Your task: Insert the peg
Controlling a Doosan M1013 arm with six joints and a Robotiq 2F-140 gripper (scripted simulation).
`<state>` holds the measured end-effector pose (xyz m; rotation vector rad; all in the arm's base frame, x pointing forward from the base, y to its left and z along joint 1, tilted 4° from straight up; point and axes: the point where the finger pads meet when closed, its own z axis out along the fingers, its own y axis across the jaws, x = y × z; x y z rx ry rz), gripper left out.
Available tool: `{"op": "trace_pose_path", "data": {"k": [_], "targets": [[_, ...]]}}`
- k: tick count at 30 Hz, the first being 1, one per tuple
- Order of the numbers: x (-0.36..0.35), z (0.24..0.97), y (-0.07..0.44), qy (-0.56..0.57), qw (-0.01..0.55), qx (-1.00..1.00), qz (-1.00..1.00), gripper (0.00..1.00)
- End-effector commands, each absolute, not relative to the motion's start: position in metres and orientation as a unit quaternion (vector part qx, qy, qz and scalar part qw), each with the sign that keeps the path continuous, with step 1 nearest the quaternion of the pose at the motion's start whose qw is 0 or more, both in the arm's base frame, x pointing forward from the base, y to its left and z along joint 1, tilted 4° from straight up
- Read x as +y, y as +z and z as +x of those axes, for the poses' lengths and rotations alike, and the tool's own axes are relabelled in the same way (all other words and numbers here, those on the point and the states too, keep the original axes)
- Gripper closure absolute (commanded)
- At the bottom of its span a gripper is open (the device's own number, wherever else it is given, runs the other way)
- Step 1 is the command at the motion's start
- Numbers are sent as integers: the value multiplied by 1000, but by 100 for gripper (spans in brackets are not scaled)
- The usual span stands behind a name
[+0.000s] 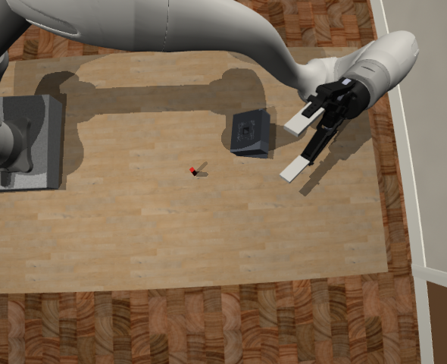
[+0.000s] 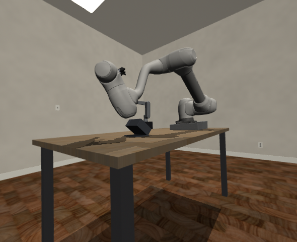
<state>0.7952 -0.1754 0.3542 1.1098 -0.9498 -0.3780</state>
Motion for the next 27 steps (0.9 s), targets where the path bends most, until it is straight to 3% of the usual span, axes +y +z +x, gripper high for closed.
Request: {"op": "trace_pose_path", "data": {"k": [1,18,27], "targets": [[-175,795,354,-172,729,-431,504,0],[-177,795,354,-170,728,-431,505,0],[-241,766,325,-104,672,-455,575,0]]}}
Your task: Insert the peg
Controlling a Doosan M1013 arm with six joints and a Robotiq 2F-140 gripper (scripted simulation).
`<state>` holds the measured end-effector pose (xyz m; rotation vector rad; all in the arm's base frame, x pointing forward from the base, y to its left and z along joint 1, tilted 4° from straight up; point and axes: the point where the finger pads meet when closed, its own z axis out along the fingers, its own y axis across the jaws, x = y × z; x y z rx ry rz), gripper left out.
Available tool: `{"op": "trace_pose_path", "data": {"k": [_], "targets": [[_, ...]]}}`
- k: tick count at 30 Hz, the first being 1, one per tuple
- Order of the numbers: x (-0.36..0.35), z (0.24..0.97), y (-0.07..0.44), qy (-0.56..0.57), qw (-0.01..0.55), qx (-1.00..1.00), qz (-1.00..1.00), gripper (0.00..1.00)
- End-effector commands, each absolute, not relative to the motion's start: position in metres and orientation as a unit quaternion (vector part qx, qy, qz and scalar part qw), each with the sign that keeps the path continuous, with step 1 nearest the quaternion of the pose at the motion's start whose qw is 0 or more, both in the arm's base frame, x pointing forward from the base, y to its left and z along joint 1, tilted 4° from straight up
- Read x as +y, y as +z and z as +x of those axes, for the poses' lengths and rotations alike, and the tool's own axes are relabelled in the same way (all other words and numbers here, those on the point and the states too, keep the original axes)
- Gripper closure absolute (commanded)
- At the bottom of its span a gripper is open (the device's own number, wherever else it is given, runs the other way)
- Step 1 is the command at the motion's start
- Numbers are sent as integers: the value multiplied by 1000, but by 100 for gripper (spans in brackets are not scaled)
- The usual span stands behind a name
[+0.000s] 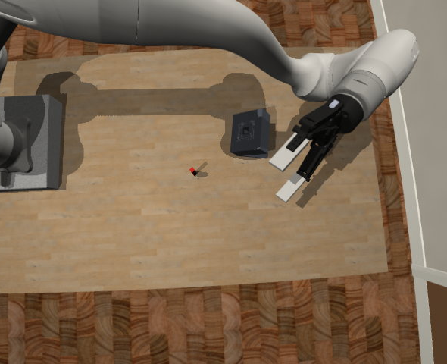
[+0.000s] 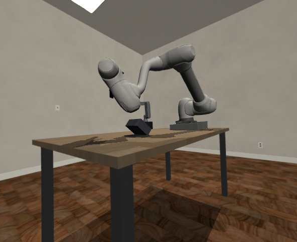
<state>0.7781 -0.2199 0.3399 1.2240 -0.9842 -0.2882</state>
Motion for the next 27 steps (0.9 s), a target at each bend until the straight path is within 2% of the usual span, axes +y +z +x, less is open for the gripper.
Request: {"op": "trace_pose_path", "data": {"k": [1,5,7,16,22,24,27], "targets": [[-246,763,320,-97,664,-460,582,0],[-264,748,300,-70,628,-483,606,0],[-264,748,300,-70,628,-483,606,0],[-279,708,244,-16,520,-563,642,0],[-272,684,208,10,441,-627,642,0],[-272,684,208,10,441,-627,642,0],[-263,672,189,22,394,-664,635,0]]}}
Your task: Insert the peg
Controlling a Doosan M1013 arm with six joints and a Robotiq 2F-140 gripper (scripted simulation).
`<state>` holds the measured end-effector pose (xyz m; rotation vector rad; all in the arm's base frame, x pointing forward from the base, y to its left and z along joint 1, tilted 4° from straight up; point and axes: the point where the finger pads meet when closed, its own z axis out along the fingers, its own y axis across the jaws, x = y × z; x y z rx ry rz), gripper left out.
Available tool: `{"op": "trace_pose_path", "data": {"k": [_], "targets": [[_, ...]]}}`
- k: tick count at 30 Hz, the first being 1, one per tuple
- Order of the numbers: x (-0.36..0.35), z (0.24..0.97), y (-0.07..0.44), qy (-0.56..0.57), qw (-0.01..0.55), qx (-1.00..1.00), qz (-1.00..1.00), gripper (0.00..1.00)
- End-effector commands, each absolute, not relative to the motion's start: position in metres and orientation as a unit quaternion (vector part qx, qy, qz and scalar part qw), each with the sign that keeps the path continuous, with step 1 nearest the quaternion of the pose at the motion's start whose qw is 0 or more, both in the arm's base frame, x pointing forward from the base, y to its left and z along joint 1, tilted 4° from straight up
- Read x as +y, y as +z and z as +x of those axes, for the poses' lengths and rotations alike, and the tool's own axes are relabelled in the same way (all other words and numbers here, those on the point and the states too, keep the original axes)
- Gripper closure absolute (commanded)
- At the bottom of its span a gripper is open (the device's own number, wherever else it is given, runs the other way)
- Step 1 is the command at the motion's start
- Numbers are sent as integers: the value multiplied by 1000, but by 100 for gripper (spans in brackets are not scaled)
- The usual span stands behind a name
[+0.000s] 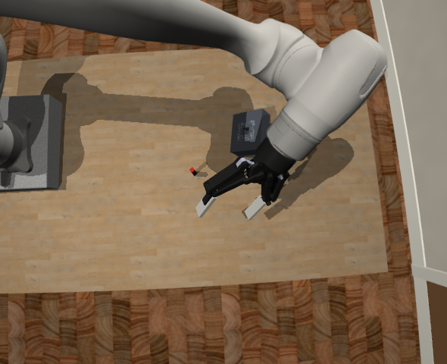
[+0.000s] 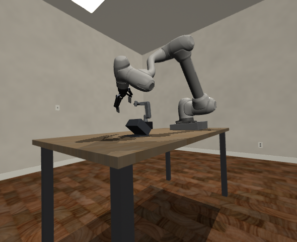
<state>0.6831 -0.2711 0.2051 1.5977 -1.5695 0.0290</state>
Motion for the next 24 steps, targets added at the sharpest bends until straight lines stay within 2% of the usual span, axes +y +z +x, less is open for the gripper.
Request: {"op": "trace_pose_path", "data": {"k": [1,12,14,24], "targets": [[-260,668,183,25,378,-677,631,0],[-210,631,135,42,213,-808,547,0],[-210,631,135,42,213,-808,547,0],[-158,608,112,37,56,-914,401,0]]}}
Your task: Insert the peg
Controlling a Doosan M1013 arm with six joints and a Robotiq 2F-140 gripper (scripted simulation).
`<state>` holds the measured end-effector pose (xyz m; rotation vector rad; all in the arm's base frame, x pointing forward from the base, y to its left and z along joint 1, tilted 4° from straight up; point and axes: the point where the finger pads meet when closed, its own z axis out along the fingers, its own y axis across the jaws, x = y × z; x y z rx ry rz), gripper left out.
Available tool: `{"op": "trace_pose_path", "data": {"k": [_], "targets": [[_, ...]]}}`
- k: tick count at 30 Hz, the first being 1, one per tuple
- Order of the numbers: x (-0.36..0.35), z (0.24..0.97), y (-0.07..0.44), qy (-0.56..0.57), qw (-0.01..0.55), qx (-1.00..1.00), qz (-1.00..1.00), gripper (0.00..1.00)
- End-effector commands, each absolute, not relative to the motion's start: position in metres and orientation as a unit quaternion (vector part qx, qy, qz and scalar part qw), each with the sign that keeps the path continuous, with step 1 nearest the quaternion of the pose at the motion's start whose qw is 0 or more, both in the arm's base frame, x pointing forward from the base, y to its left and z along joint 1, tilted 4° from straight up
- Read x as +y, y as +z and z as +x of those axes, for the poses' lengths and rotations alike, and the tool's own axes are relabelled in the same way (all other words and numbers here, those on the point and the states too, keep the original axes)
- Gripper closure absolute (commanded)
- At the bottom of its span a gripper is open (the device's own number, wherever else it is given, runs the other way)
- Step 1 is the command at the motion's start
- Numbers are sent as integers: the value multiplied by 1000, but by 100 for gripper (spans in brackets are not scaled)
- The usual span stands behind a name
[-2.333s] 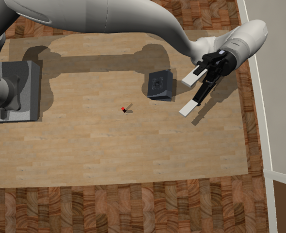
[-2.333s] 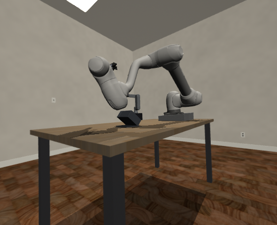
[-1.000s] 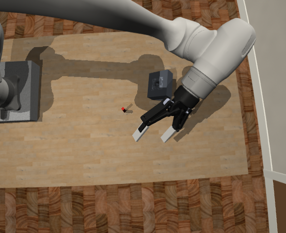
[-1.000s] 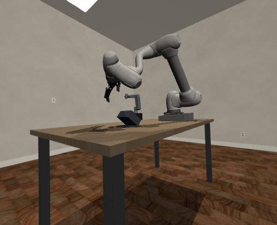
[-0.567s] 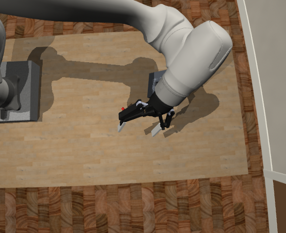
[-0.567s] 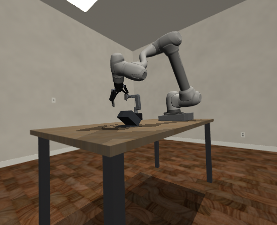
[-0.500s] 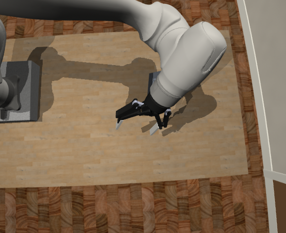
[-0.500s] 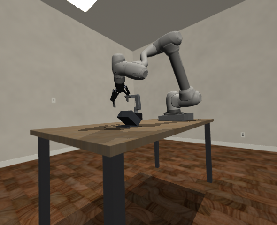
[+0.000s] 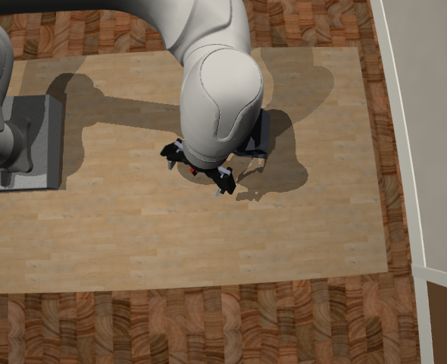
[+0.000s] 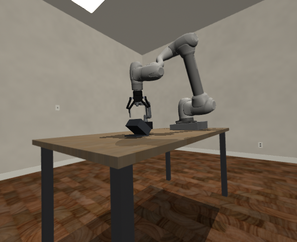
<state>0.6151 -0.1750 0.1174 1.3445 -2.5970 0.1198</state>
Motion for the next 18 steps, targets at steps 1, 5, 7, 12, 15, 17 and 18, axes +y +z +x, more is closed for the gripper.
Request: {"op": "trace_pose_path", "data": {"k": [1,5,7,12,15,17,18], "targets": [[-154,607,111,36,41,-922,384,0],[-139,602,108,31,-11,-947,320,0],[-139,602,108,31,-11,-947,320,0],[-138,601,105,30,-16,-949,313,0],[-138,602,100,30,-16,-949,313,0],[-138,602,96,30,-16,-949,313,0],[-138,602,95,30,-16,-949,313,0]]}}
